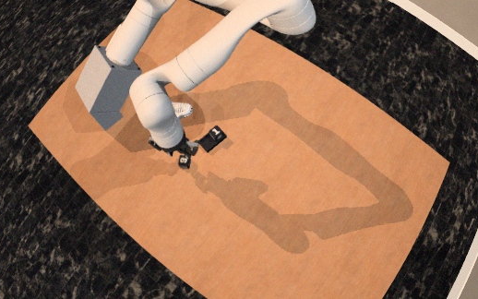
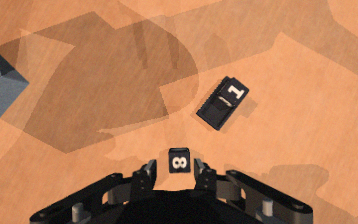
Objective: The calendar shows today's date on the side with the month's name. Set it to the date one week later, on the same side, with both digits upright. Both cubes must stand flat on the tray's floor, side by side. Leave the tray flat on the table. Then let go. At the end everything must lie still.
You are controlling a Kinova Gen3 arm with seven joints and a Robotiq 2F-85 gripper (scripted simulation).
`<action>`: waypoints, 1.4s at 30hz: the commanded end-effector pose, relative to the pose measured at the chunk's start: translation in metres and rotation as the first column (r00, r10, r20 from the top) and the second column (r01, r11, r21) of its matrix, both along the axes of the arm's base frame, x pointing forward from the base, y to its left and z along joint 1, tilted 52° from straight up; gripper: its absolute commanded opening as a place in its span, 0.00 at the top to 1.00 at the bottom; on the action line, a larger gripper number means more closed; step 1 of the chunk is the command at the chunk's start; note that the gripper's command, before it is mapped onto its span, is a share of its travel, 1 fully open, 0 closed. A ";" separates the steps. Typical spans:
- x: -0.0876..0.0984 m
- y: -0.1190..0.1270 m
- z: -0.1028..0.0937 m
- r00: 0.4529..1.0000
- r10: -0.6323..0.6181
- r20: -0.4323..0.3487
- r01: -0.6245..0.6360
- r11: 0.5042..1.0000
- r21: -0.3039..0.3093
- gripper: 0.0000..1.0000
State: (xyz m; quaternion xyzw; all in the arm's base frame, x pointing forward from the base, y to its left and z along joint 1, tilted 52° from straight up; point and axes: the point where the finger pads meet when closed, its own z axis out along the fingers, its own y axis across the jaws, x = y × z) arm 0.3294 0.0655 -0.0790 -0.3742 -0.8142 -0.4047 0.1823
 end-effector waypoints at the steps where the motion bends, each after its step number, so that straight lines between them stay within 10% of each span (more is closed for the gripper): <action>1: 0.007 -0.015 0.011 1.000 -0.013 0.016 0.013 1.000 -0.006 0.54; 13: 0.006 -0.030 0.023 1.000 -0.013 0.016 0.013 1.000 -0.006 0.54; 14: 0.006 -0.030 0.023 1.000 -0.013 0.016 0.013 1.000 -0.006 0.00; 42: 0.006 -0.030 0.023 1.000 -0.025 0.000 0.025 1.000 -0.006 0.00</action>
